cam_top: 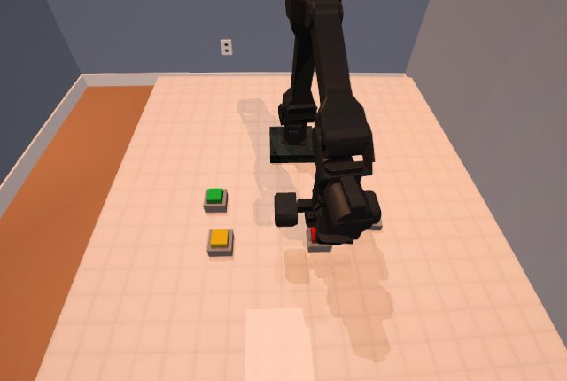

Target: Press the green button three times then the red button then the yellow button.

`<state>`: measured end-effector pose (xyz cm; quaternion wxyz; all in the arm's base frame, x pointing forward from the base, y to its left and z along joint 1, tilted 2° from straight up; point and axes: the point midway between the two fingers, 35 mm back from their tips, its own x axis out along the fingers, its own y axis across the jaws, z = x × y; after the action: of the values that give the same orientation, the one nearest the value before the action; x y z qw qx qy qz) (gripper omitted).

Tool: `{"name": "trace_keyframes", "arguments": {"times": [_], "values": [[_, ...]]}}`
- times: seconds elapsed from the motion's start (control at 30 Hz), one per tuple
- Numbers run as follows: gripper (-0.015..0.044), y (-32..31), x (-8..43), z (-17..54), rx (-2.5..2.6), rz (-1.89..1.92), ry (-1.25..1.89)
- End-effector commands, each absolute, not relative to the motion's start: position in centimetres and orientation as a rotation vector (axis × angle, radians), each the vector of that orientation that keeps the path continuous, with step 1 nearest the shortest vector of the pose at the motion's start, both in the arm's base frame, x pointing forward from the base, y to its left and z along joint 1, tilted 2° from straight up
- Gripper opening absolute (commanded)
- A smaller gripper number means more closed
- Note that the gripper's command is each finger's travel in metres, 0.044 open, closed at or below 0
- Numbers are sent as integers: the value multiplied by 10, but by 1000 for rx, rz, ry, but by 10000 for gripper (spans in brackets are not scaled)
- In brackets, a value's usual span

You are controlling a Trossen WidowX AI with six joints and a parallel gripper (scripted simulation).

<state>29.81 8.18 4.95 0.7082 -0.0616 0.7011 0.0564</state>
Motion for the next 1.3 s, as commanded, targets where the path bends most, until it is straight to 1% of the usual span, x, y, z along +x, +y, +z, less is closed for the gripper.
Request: {"name": "trace_keyframes", "arguments": {"times": [0.0, 1.03, 1.17, 1.27], "values": [[20, 80, 296, 40, -138, 119, 1566], [20, 80, 295, 38, -138, 119, 1566], [20, 81, 296, 68, -138, 119, 1565], [20, 81, 295, 70, -138, 119, 1566]]}}
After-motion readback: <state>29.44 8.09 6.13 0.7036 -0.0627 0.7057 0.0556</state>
